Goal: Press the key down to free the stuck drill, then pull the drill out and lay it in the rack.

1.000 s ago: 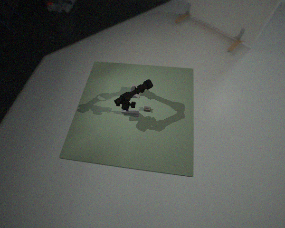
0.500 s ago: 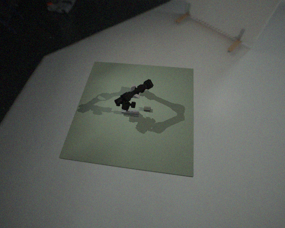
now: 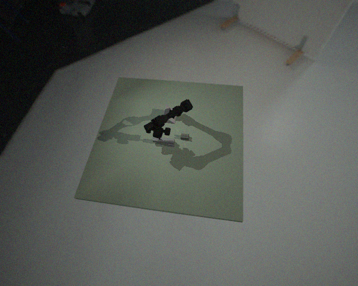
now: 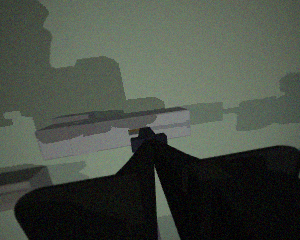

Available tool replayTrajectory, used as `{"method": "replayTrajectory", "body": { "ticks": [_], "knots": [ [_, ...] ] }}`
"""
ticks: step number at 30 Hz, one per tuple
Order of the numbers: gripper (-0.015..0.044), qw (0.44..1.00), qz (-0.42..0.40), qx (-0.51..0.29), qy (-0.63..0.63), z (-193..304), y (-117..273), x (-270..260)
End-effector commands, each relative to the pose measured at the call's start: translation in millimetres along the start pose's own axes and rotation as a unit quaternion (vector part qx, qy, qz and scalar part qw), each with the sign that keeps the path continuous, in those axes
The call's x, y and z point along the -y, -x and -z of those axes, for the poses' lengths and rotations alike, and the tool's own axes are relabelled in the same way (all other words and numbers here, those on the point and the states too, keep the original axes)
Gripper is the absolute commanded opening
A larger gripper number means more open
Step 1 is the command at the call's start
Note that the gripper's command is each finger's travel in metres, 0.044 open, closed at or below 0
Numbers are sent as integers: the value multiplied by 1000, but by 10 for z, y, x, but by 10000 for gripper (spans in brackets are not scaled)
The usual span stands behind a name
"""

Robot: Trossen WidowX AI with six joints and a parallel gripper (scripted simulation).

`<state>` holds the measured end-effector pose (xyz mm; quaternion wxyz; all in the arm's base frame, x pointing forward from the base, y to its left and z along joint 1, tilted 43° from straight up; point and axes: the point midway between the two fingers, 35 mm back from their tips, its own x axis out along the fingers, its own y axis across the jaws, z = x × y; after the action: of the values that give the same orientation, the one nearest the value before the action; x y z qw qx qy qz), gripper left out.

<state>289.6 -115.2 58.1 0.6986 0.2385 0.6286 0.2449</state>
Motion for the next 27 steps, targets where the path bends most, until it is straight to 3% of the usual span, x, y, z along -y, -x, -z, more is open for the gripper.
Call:
{"method": "replayTrajectory", "body": {
  "ticks": [1, 27],
  "knots": [
    [0, 999, -22, -33, -5, 59, -243, -61],
    [0, 999, -22, -33, -5, 55, -269, -68]
  ]
}}
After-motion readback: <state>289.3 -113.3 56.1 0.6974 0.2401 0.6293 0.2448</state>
